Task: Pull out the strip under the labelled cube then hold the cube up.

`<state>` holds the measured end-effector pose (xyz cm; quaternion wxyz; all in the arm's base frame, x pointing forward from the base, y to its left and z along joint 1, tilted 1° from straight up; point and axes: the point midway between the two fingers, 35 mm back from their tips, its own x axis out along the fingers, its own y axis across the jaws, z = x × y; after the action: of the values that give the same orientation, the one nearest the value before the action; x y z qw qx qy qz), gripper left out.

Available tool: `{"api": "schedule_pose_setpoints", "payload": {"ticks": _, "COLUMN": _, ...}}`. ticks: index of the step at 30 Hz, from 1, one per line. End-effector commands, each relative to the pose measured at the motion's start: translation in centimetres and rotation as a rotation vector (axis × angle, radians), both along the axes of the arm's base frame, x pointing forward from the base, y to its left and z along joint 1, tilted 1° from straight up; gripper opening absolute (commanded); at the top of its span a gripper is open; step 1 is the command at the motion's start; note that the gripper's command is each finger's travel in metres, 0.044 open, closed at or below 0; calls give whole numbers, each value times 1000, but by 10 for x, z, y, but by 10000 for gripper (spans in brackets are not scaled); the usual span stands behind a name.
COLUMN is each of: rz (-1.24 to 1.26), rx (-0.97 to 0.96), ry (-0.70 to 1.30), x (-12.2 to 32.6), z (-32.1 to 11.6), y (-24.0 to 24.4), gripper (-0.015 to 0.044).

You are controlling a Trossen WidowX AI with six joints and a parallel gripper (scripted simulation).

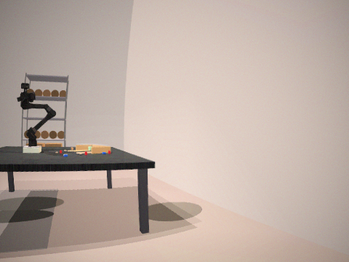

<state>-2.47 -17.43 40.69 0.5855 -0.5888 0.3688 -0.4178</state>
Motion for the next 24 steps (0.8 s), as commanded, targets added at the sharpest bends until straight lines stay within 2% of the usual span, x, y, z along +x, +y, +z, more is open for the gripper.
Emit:
{"api": "schedule_pose_setpoints", "payload": {"ticks": 1, "rz": 3, "rx": -1, "ry": -4, "x": 0, "z": 0, "y": 0, "gripper": 400}}
{"api": "schedule_pose_setpoints", "payload": {"ticks": 5, "rz": 73, "rx": -28, "ry": -95, "x": 7, "z": 7, "y": -6, "gripper": 400}}
{"api": "schedule_pose_setpoints", "payload": {"ticks": 11, "rz": 263, "rx": -45, "ry": -370, "x": 27, "z": 21, "y": -23, "gripper": 400}}
{"api": "schedule_pose_setpoints", "payload": {"ticks": 17, "rz": 449, "rx": 63, "ry": -623, "x": 58, "z": 19, "y": -44, "gripper": 400}}
{"api": "schedule_pose_setpoints", "payload": {"ticks": 24, "rz": 608, "rx": 282, "ry": -865, "x": 109, "z": 4, "y": -63, "gripper": 400}}
